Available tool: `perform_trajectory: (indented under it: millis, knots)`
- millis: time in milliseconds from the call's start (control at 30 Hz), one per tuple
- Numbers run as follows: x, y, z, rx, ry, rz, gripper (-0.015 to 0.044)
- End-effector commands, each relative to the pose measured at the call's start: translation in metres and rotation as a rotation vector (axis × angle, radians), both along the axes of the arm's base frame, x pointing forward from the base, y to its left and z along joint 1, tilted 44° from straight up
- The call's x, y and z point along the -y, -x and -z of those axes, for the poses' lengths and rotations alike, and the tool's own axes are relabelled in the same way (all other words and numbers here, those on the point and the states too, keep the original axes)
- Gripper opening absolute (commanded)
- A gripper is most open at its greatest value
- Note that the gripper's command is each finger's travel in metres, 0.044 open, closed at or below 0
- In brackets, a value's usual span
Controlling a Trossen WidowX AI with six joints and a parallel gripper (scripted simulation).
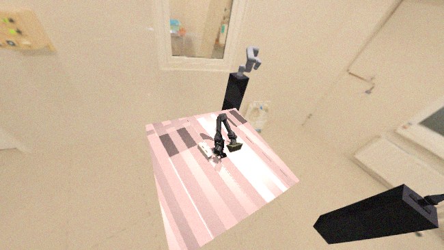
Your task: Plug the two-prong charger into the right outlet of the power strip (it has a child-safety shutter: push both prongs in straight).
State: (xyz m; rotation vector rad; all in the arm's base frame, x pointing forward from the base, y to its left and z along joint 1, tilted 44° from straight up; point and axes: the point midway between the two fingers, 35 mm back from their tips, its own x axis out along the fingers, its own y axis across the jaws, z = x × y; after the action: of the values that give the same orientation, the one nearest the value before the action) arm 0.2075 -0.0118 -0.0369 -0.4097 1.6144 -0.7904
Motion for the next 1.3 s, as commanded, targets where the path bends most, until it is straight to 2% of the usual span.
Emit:
perform_trajectory:
  millis: [0, 300, 500, 600, 1000, 1267]
  knots:
    - [-0.001, 0.0, 0.0, 0.002, -0.001, 0.0, 0.0361]
    - [-0.001, 0.0, 0.0, 0.002, -0.001, 0.0, 0.0125]
    - [-0.001, 0.0, 0.0, 0.002, -0.001, 0.0, 0.0085]
    - [-0.003, -0.001, -0.003, 0.001, -0.001, -0.001, 0.0006]
    - [-0.038, -0.006, -0.041, -0.002, 0.002, -0.004, 0.0]
    - [-0.032, -0.008, -0.044, -0.01, -0.005, -0.015, 0.0]
